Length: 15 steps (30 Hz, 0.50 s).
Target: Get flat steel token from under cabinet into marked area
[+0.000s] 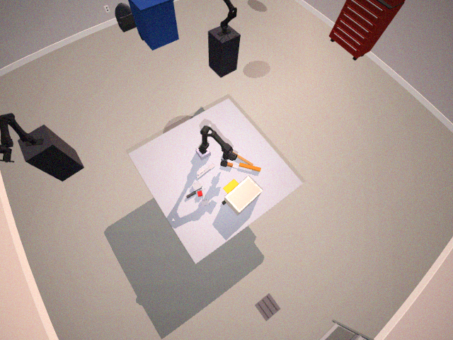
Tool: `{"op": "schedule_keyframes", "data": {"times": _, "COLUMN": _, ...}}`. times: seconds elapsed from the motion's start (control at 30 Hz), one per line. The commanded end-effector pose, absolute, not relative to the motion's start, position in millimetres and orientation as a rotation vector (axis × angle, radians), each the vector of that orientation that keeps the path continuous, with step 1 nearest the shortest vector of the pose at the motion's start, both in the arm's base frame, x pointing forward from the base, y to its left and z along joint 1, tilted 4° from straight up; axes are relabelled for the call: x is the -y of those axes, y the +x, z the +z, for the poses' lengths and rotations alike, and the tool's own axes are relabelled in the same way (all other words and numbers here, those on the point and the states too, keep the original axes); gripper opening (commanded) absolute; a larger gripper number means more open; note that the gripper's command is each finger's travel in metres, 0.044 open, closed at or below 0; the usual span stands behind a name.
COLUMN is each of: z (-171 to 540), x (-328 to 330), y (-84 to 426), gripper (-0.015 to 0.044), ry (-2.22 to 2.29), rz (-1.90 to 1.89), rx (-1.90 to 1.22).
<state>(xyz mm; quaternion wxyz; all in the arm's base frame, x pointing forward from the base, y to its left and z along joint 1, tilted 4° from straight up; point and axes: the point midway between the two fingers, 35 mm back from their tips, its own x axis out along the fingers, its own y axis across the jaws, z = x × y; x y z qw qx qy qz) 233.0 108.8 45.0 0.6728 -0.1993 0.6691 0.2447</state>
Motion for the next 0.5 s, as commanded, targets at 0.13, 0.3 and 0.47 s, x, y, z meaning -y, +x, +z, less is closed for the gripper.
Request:
{"op": "schedule_keyframes", "data": {"times": 0.13, "z": 47.1, "x": -108.7, "y": 232.9, "gripper": 0.0270, "ry": -0.415, "rz": 0.518, "rx": -1.515}}
{"op": "schedule_keyframes", "data": {"times": 0.3, "z": 47.1, "x": -108.7, "y": 233.0, "gripper": 0.0270, "ry": -0.384, "rz": 0.488, "rx": -1.523}}
{"op": "schedule_keyframes", "data": {"times": 0.47, "z": 47.1, "x": -108.7, "y": 233.1, "gripper": 0.0270, "ry": -0.354, "rz": 0.458, "rx": -1.530}}
